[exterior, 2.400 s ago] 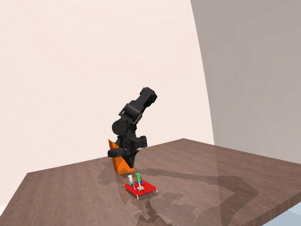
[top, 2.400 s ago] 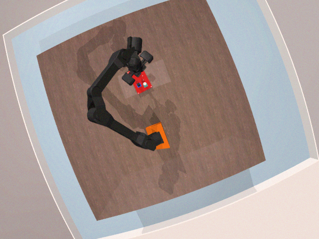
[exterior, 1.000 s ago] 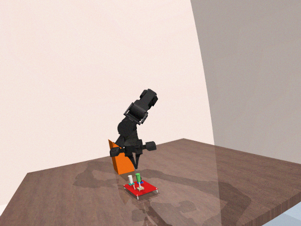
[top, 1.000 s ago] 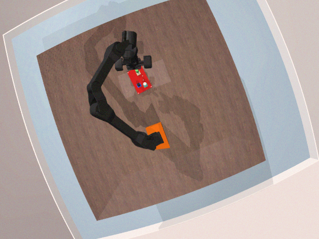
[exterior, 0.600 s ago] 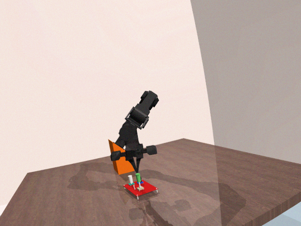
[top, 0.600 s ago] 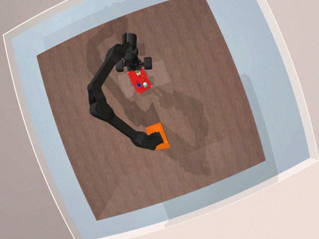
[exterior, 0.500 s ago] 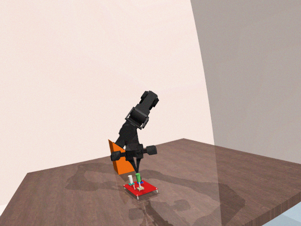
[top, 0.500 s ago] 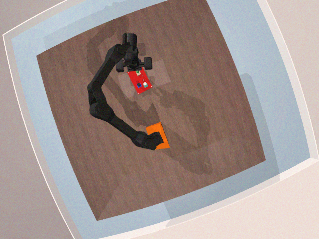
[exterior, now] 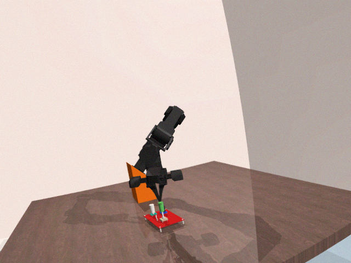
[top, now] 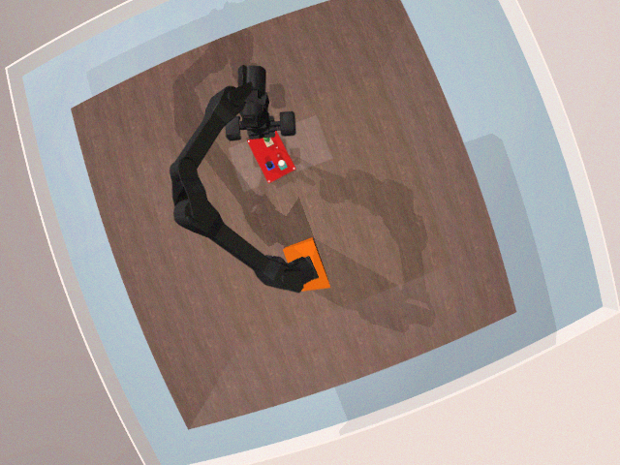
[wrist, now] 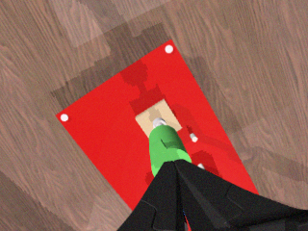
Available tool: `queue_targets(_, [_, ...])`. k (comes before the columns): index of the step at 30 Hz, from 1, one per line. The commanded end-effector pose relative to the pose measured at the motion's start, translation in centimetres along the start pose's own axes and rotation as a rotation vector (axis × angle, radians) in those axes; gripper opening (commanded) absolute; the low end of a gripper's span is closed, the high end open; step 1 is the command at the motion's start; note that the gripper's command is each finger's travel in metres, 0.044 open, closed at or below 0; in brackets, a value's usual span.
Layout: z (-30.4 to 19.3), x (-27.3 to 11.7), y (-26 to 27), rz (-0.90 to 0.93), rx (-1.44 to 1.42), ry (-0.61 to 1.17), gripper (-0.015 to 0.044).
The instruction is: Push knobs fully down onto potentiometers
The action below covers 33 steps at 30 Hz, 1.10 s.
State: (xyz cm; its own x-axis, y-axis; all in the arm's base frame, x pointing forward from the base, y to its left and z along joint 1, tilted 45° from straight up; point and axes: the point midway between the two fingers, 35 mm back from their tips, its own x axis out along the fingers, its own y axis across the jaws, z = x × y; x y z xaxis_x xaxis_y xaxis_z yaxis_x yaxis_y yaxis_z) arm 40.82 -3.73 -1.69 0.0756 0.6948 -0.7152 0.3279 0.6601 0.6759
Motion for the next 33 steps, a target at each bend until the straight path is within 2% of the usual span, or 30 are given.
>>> queue_targets(1, [-0.04,0.22,0.05,0.005,0.005,0.002,0.0])
queue_targets(33, [-0.05,0.54,0.06,0.005,0.005,0.002,0.0])
